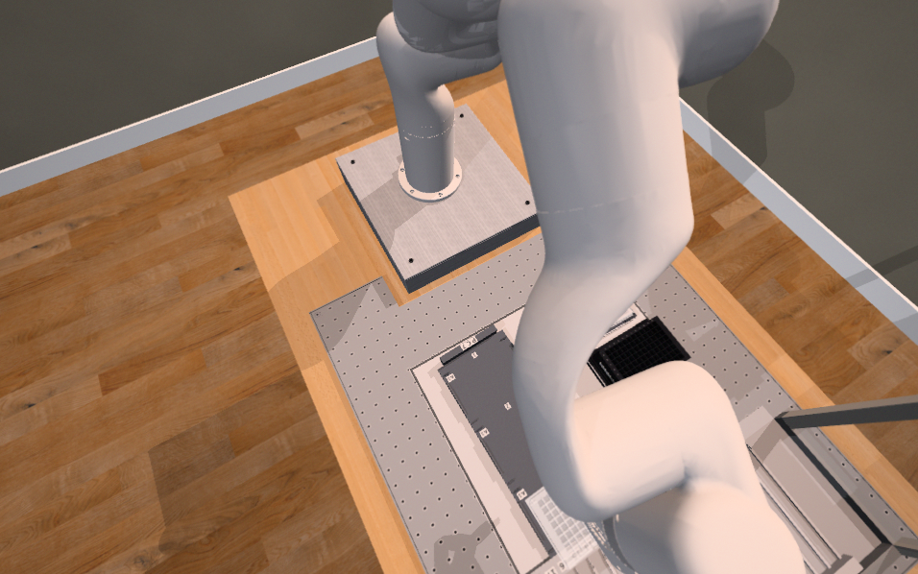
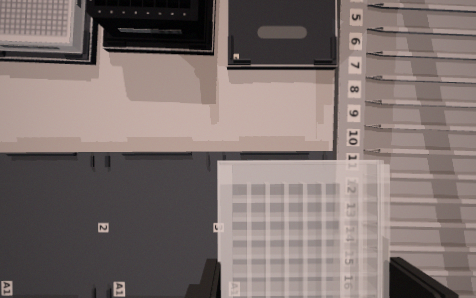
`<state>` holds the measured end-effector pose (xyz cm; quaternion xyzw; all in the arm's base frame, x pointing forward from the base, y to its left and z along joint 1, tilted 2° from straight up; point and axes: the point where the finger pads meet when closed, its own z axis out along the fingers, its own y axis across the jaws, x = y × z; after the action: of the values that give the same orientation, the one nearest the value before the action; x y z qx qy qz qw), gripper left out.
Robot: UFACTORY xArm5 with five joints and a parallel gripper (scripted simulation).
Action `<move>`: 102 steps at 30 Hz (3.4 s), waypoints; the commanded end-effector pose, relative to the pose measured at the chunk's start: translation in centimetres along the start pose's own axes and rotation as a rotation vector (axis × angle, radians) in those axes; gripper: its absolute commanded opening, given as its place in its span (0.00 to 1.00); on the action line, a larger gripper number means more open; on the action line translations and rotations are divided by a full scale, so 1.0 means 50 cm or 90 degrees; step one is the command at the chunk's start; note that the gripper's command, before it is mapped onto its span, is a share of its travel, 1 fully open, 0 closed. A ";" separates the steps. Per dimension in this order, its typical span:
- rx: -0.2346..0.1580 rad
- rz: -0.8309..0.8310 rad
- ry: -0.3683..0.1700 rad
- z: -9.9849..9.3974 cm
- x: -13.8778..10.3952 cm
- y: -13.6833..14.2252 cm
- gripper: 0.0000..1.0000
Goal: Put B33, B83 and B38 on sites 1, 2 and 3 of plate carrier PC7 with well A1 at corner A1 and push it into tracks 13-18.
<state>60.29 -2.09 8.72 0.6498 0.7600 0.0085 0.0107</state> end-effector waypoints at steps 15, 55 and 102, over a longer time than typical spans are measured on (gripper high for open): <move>-0.004 0.000 0.006 0.053 0.000 0.003 0.00; -0.004 0.000 0.006 0.164 0.001 0.003 0.00; -0.004 0.000 0.006 0.191 0.001 0.004 0.00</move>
<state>60.55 -1.99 -1.00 0.6498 0.7600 0.0084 0.0106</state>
